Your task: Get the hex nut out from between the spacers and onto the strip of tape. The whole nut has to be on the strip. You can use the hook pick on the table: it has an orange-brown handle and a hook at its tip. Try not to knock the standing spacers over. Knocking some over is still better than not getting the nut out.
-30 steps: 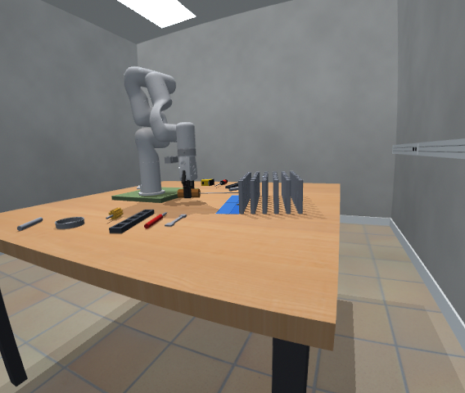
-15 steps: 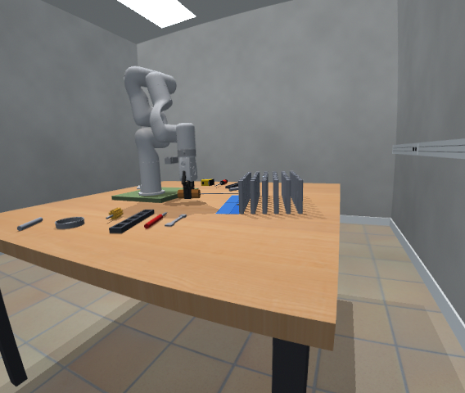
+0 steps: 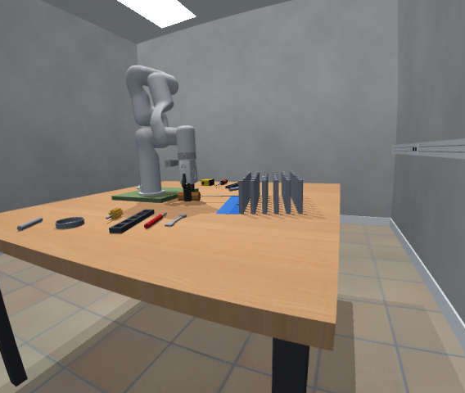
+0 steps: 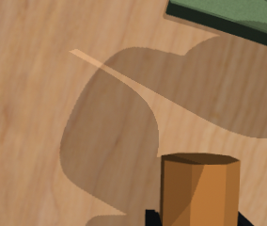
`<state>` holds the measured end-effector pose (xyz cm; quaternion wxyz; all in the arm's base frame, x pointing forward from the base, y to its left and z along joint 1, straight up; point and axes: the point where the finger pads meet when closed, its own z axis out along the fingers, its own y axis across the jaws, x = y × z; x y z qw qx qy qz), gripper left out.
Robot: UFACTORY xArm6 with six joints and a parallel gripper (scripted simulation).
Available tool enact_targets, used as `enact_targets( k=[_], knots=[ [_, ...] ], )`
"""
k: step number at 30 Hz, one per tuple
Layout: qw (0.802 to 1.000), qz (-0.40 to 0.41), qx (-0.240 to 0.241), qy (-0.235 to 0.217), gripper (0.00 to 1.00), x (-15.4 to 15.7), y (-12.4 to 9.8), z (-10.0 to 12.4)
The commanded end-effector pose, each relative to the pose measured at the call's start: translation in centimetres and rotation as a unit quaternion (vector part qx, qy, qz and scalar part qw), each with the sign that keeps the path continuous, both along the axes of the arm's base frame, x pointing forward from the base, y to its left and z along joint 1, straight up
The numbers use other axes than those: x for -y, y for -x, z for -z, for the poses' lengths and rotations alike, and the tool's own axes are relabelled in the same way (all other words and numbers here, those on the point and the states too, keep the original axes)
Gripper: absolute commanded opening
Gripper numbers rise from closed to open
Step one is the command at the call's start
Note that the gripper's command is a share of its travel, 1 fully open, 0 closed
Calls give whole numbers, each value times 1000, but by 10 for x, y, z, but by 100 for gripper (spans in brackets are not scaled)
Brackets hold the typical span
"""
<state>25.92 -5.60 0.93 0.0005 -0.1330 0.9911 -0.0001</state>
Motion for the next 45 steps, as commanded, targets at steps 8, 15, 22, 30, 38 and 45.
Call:
enact_targets(
  k=[8, 15, 22, 30, 38, 45],
  knots=[
    [1000, 0, 2, 0, 0, 0, -1, 2],
    [1000, 0, 2, 0, 65, 0, -1, 2],
    [1000, 0, 2, 0, 65, 0, -1, 2],
    [1000, 0, 2, 0, 65, 0, -1, 2],
    [1000, 0, 2, 0, 65, 0, -1, 2],
    [1000, 0, 2, 0, 65, 0, -1, 2]
  ],
)
